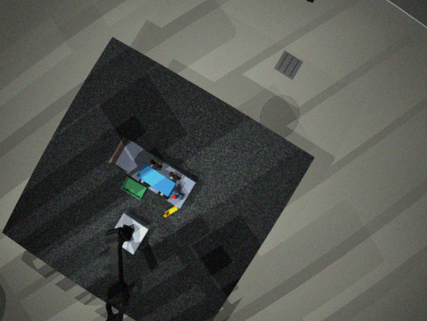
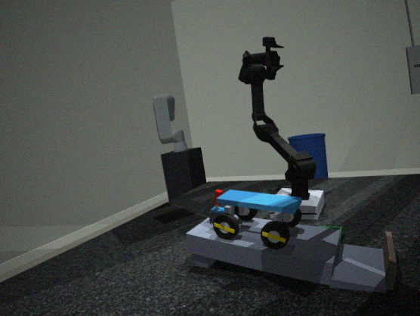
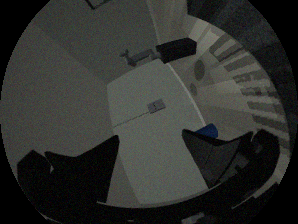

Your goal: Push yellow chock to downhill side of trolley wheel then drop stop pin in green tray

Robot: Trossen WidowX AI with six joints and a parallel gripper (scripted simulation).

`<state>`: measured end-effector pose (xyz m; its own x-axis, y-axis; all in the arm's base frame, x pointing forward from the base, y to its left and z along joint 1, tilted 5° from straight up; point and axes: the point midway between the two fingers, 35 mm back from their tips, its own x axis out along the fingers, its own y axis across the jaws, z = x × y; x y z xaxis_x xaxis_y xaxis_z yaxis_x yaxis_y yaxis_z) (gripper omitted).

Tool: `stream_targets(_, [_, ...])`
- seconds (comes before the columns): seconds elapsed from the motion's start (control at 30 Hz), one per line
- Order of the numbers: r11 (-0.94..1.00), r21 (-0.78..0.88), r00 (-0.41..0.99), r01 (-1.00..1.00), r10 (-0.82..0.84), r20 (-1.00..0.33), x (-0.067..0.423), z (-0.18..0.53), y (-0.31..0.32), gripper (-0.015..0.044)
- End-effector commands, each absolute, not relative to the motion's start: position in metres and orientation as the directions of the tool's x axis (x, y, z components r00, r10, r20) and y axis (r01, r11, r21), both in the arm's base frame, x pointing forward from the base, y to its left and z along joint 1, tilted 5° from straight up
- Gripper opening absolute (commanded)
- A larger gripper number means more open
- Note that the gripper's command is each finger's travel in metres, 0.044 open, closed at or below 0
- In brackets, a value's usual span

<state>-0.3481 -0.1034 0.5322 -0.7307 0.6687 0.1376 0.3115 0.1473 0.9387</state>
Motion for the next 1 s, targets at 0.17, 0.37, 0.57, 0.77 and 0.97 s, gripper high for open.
stream_targets(0.17, [0.187,0.855,-0.671,0.484,0.706,0.226,-0.328,0.565,-0.052,0.0242])
stream_targets(0.37, [0.219,0.676,-0.556,0.703,0.762,0.331,-0.277,0.605,0.006,0.019])
stream_targets(0.57, [0.183,0.411,-0.369,0.893,0.82,0.437,-0.201,0.637,0.061,0.019])
stream_targets(0.77, [0.063,0.154,-0.136,0.986,0.839,0.527,-0.114,0.656,0.099,0.019])
stream_targets(0.97, [-0.055,-0.133,0.121,0.99,0.826,0.551,-0.019,0.656,0.118,0.019])
